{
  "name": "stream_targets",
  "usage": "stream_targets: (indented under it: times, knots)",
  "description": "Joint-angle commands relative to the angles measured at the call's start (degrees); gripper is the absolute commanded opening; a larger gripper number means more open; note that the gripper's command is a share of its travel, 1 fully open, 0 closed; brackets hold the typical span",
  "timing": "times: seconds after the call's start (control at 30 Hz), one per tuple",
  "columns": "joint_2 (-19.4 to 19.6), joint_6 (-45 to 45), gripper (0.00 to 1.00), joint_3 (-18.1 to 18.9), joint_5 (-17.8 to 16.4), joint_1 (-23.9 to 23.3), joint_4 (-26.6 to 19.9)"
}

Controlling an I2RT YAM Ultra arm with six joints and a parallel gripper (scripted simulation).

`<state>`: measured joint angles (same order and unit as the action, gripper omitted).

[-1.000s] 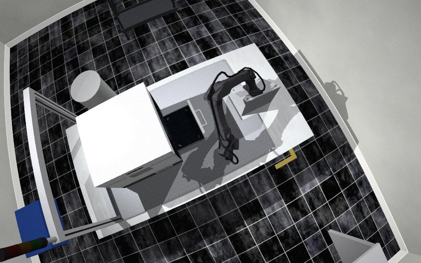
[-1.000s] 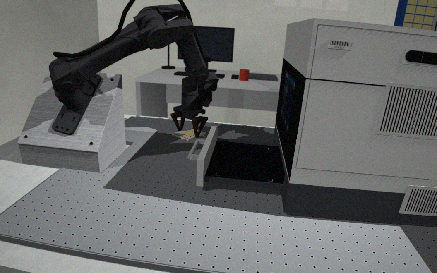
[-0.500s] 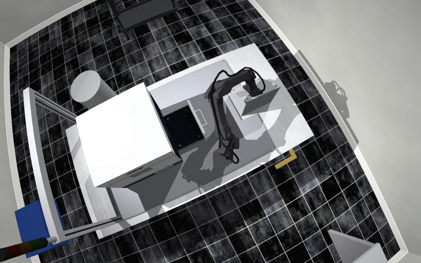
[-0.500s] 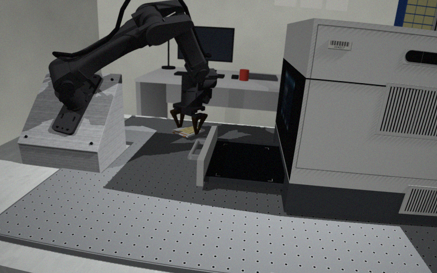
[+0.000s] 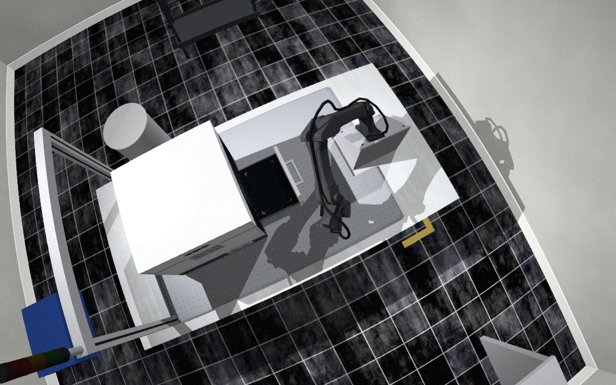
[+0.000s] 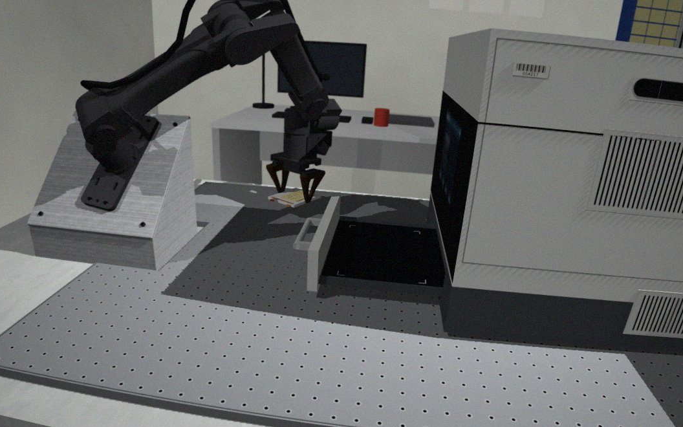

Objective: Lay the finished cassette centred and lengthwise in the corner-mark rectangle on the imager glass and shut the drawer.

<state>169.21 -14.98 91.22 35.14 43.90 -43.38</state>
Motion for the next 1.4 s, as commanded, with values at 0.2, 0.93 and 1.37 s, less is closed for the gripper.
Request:
stream_targets:
  times: [0.2,0.93,1.37]
  knots:
    - [-3.1,1.7,0.00,2.3,-1.2,2.6,-3.1]
    - [-5.1,4.1,0.00,4.3,-2.4,4.9,-8.5]
    - [-6.0,5.3,0.00,5.7,-3.1,6.1,-11.4]
